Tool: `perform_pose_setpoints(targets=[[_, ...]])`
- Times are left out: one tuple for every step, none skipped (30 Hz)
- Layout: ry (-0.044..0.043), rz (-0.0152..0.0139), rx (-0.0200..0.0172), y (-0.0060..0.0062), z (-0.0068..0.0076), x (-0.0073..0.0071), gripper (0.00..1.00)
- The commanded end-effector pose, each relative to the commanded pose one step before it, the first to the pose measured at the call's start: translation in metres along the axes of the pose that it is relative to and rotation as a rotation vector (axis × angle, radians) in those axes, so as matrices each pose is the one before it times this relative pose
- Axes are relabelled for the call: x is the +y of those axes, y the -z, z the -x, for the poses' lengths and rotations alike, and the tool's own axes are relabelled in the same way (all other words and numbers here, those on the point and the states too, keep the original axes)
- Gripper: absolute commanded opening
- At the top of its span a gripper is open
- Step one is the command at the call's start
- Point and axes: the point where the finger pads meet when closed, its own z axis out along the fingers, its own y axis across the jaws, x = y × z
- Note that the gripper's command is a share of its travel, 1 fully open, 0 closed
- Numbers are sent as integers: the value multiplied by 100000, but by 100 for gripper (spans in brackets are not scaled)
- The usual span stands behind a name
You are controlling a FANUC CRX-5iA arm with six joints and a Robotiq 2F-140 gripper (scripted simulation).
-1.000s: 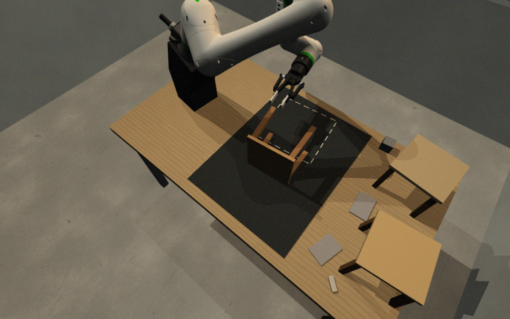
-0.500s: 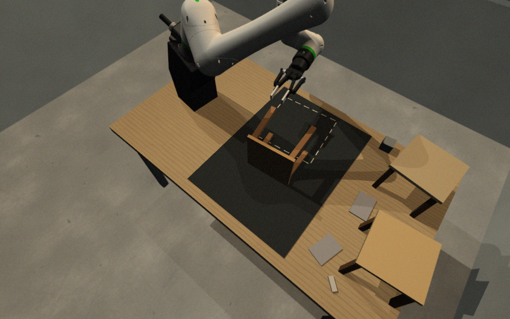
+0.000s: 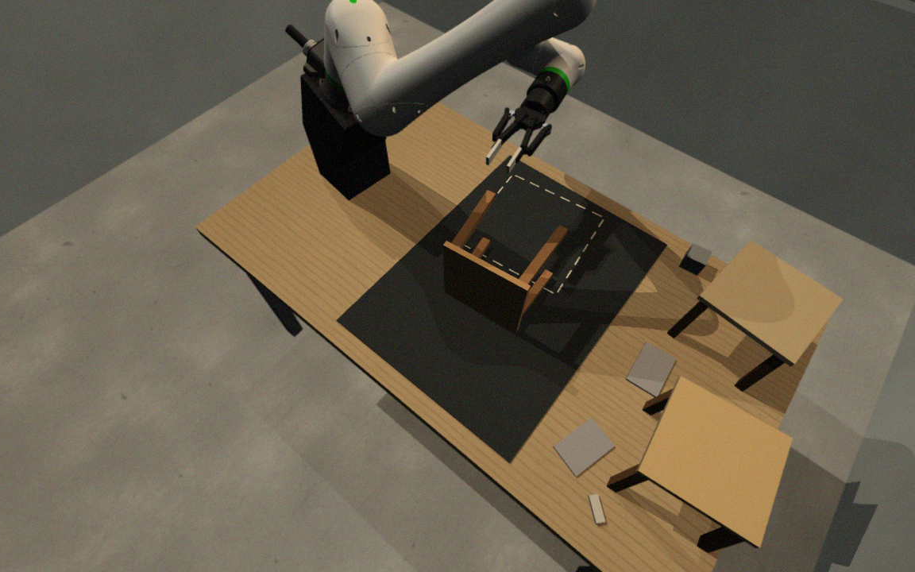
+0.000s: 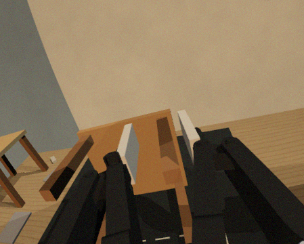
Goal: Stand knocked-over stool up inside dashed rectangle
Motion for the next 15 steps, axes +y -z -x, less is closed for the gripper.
perform_pose_setpoints(targets=[[-86, -18, -68, 37, -99, -25, 39], [6, -5, -6, -1, 0, -1, 33], [40, -37, -39, -8, 0, -3, 33], [106, -97, -102, -22, 0, -9, 33], [200, -183, -192, -42, -1, -17, 33], [321, -294, -307, -67, -1, -27, 33], [467, -427, -443, -96, -1, -38, 33], [636, -580, -596, -129, -2, -49, 33], [827, -753, -765, -166, -2, -61, 33], [0, 0, 0, 0, 0, 0, 33], [0, 0, 0, 0, 0, 0, 33], [1041, -945, -944, -205, -2, -71, 33], [1276, -1154, -1132, -245, -1, -79, 33], [1533, -1380, -1323, -286, 1, -83, 33], [1813, -1621, -1515, -327, 4, -83, 33]])
